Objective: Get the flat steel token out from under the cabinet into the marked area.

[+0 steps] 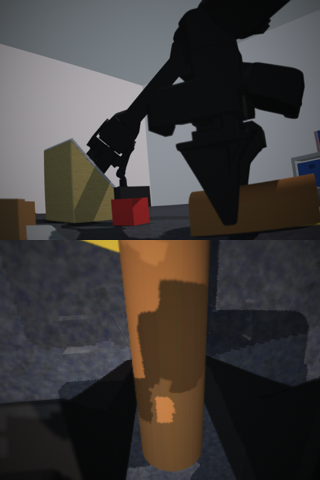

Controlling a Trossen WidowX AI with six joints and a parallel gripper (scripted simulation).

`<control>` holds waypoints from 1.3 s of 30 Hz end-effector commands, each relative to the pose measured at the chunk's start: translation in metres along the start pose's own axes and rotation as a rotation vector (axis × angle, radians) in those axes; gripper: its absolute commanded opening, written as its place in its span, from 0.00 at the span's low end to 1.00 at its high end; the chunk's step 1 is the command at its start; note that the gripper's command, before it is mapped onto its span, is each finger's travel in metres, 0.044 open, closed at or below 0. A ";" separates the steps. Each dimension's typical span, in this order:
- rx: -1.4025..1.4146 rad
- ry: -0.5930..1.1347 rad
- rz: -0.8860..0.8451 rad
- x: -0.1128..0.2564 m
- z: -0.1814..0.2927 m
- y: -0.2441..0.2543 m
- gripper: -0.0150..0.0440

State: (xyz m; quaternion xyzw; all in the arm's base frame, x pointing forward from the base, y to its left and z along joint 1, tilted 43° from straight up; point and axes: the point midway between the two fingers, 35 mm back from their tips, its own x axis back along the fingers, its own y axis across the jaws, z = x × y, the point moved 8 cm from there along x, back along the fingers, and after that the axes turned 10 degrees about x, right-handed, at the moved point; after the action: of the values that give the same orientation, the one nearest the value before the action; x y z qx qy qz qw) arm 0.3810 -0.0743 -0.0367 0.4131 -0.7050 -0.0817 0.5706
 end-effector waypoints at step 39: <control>-0.003 0.004 -0.002 -0.001 0.054 0.008 0.25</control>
State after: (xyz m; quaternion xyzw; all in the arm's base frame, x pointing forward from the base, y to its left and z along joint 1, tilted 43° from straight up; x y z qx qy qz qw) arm 0.3376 -0.0865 -0.0489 0.4135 -0.7051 -0.0805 0.5704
